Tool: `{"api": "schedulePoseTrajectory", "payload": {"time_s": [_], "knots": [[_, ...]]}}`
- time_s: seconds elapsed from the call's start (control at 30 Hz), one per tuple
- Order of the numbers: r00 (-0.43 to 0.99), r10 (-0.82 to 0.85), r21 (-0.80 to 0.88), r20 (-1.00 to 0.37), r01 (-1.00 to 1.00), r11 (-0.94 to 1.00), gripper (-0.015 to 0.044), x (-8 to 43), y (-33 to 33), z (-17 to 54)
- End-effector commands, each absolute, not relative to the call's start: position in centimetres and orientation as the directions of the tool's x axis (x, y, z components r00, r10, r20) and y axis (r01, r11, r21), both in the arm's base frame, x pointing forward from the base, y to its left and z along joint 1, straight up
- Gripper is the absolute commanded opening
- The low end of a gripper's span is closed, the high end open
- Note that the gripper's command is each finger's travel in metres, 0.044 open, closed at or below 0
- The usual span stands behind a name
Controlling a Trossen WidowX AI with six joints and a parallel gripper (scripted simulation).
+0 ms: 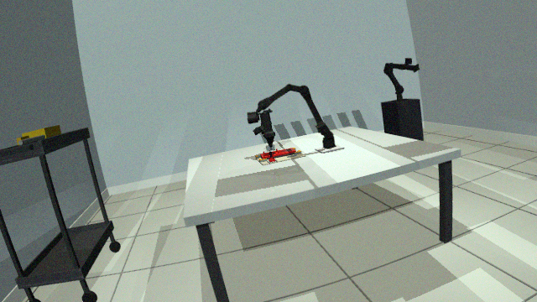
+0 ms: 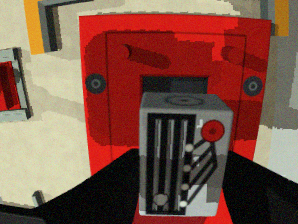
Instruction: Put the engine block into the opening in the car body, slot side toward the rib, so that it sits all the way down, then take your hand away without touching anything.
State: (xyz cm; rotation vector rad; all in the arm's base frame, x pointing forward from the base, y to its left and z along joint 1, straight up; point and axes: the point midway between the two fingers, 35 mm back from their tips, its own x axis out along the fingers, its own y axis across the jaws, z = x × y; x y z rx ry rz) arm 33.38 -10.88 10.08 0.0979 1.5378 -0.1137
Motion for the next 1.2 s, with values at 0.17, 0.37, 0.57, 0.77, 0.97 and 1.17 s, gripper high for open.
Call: {"api": "schedulePoseTrajectory", "payload": {"time_s": [0.17, 0.37, 0.57, 0.77, 0.97, 1.17], "knots": [[0.034, -0.011, -0.008, -0.999, 0.08, 0.997, 0.0159, 33.56, -10.89, 10.15], [0.034, -0.011, -0.009, -0.999, 0.063, 0.998, 0.0159, 33.56, -10.89, 10.15], [0.034, -0.011, -0.008, -0.999, 0.078, 0.997, 0.0159, 33.57, -10.89, 10.15], [0.034, -0.011, -0.005, -0.999, 0.173, 0.985, 0.0159, 33.58, -10.9, 10.15], [0.034, -0.011, -0.005, -0.999, 0.177, 0.984, 0.0159, 33.58, -10.9, 10.15], [0.034, -0.011, -0.006, -0.999, 0.145, 0.989, 0.0159, 33.6, -10.89, 10.16]]}}
